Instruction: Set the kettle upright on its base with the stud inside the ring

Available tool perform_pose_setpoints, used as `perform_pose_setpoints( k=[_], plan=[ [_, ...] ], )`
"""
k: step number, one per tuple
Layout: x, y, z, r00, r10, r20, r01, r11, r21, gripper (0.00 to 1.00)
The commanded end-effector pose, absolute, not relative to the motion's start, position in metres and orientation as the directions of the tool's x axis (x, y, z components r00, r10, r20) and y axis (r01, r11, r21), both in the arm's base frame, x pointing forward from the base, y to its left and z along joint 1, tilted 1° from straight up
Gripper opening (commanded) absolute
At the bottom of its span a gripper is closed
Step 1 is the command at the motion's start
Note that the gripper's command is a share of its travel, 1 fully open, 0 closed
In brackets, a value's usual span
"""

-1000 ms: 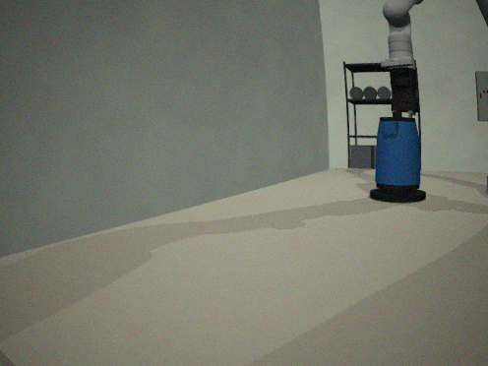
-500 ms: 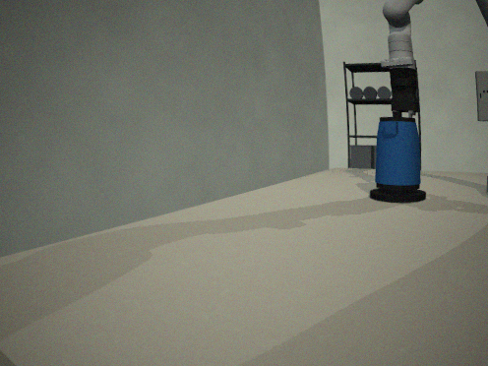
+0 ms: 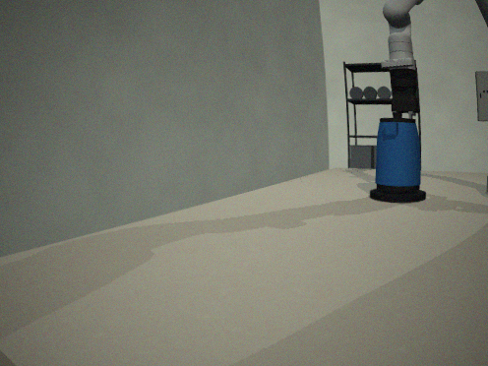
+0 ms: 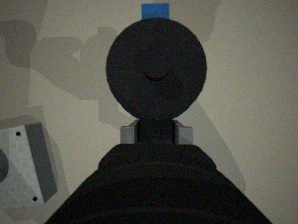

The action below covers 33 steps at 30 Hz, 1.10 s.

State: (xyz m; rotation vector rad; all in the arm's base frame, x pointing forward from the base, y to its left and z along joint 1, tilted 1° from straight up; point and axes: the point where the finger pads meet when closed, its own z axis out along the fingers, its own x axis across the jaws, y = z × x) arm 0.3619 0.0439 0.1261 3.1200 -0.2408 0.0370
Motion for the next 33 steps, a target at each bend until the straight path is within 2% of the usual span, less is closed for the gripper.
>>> perform_pose_setpoints(
  k=[1,33],
  plan=[
    [0.3626,0.0454,0.1244,0.989,-0.149,0.026,-0.149,-0.989,0.005,0.00],
    [0.3625,0.0454,0.1211,0.989,-0.149,0.026,-0.149,-0.989,0.005,0.00]
  ],
)
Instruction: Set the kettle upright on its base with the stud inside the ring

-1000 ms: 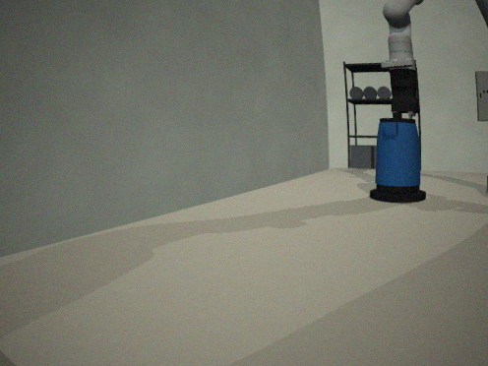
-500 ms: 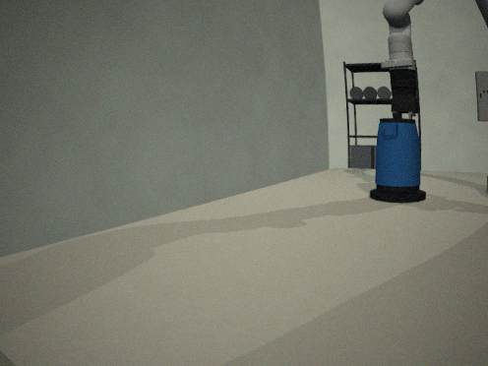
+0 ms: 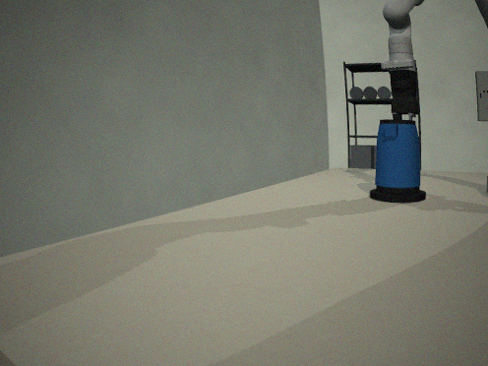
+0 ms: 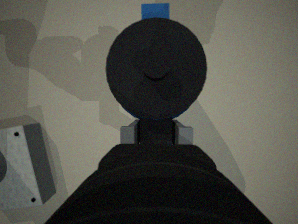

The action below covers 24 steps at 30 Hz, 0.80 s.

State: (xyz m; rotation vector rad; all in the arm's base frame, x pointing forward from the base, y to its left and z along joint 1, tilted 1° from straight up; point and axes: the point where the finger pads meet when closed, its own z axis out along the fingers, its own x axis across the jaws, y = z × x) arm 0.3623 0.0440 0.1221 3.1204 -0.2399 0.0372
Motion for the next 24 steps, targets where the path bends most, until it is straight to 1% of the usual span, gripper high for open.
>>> perform_pose_setpoints(
  k=[1,24],
  plan=[
    [0.3625,0.0454,0.1211,0.989,-0.149,0.026,-0.149,-0.989,0.005,0.00],
    [0.3625,0.0454,0.1181,0.989,-0.149,0.026,-0.149,-0.989,0.005,0.00]
  ],
)
